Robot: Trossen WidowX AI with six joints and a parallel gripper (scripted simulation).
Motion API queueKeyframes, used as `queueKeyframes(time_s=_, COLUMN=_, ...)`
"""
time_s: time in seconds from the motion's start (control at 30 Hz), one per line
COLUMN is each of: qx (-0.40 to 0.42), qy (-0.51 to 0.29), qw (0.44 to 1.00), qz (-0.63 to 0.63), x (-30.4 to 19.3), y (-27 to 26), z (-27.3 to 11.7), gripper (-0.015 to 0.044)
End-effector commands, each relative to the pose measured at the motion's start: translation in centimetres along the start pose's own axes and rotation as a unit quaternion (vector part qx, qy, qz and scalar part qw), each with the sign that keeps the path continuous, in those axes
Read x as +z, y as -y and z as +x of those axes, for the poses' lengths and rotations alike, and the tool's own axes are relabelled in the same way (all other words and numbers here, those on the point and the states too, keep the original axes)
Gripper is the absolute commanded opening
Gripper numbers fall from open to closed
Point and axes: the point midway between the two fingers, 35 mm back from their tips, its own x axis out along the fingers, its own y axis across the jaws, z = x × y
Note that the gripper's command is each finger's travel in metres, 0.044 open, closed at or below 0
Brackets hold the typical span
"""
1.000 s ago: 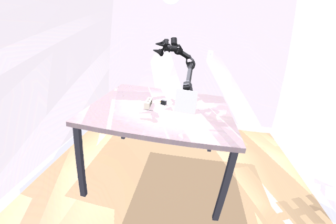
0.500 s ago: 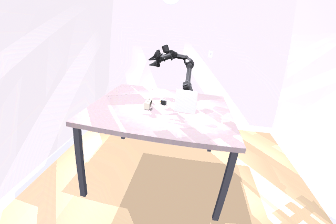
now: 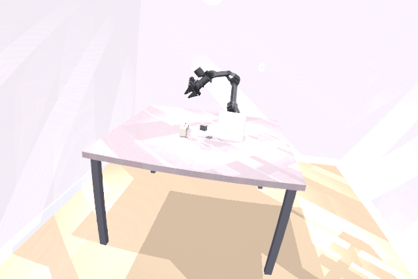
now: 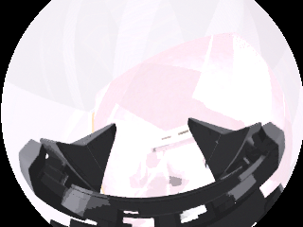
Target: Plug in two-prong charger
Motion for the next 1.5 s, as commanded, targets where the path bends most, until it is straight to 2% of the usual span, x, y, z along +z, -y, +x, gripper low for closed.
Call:
queueKeyframes(time_s=0.0, qx=-0.037, qy=-0.039, qw=0.999, qz=0.007, x=-1.9, y=2.3, z=1.5, gripper=0.044)
queueKeyframes(time_s=0.43, qx=-0.145, qy=-0.168, qw=0.975, qz=0.032, x=-8.6, y=9.5, z=3.9, gripper=0.044)
queueKeyframes(time_s=0.93, qx=-0.258, qy=-0.312, qw=0.912, qz=0.06, x=-16.1, y=16.5, z=3.2, gripper=0.044)
queueKeyframes(time_s=1.47, qx=-0.263, qy=-0.318, qw=0.909, qz=0.061, x=-17.1, y=17.4, z=4.4, gripper=0.044)
